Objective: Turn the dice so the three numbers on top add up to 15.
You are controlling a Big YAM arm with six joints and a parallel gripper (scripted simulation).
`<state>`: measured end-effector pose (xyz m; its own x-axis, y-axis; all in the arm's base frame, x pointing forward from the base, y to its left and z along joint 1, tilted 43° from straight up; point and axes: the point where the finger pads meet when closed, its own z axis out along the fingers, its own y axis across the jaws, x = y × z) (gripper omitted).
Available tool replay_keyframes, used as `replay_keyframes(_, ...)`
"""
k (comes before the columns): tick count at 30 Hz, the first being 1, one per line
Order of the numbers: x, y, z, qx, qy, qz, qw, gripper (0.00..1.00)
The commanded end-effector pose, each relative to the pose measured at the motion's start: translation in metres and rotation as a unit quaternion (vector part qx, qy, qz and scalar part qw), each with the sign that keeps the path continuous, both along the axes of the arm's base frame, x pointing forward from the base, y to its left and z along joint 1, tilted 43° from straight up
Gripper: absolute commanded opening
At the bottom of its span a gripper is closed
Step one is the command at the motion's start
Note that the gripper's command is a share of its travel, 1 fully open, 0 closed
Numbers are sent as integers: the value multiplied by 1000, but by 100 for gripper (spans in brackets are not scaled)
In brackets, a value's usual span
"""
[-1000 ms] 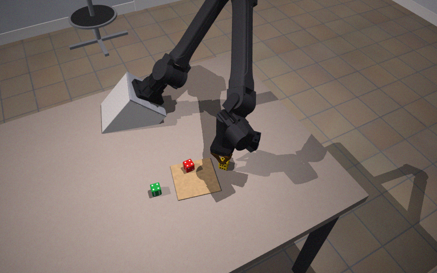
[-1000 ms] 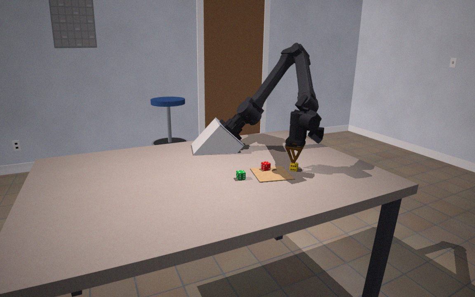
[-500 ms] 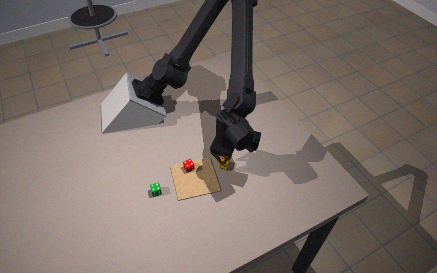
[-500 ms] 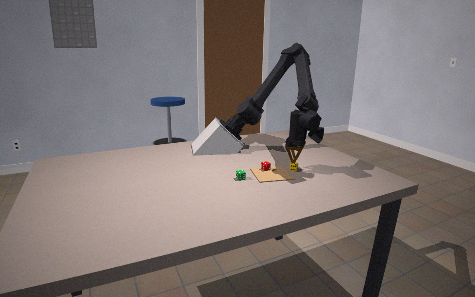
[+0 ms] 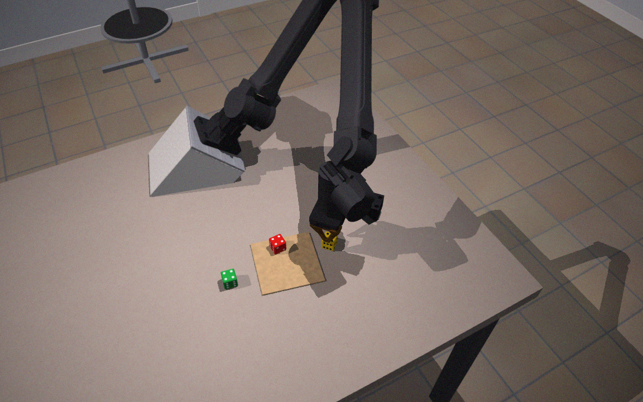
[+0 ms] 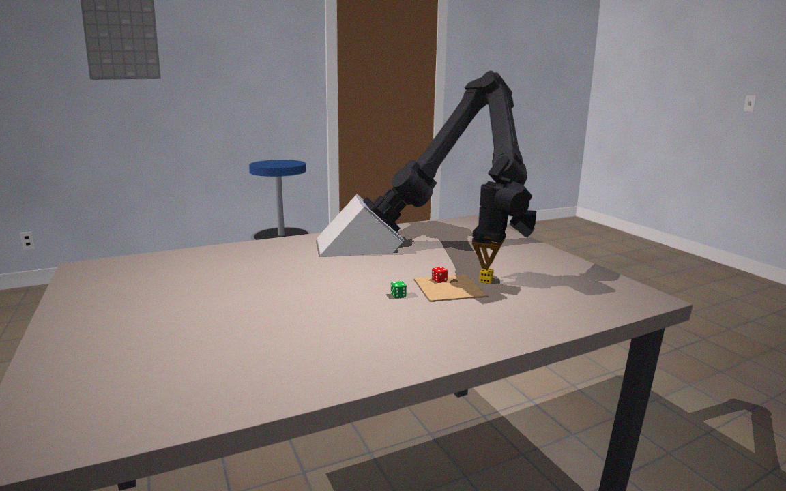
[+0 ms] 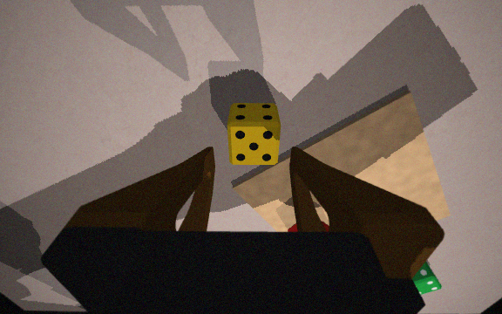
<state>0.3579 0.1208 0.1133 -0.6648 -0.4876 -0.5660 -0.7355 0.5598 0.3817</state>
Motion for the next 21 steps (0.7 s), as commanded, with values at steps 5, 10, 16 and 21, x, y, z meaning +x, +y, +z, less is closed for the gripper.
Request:
replay_keyframes(5, 15, -4, 7, -1, -14, -3, 1000, 45)
replay_keyframes(10, 15, -4, 7, -1, -14, -3, 1000, 45)
replay_keyframes(16, 18, -4, 9, -1, -17, -3, 1000, 45)
replay_keyframes(21, 12, -4, 3, -1, -9, -3, 1000, 45)
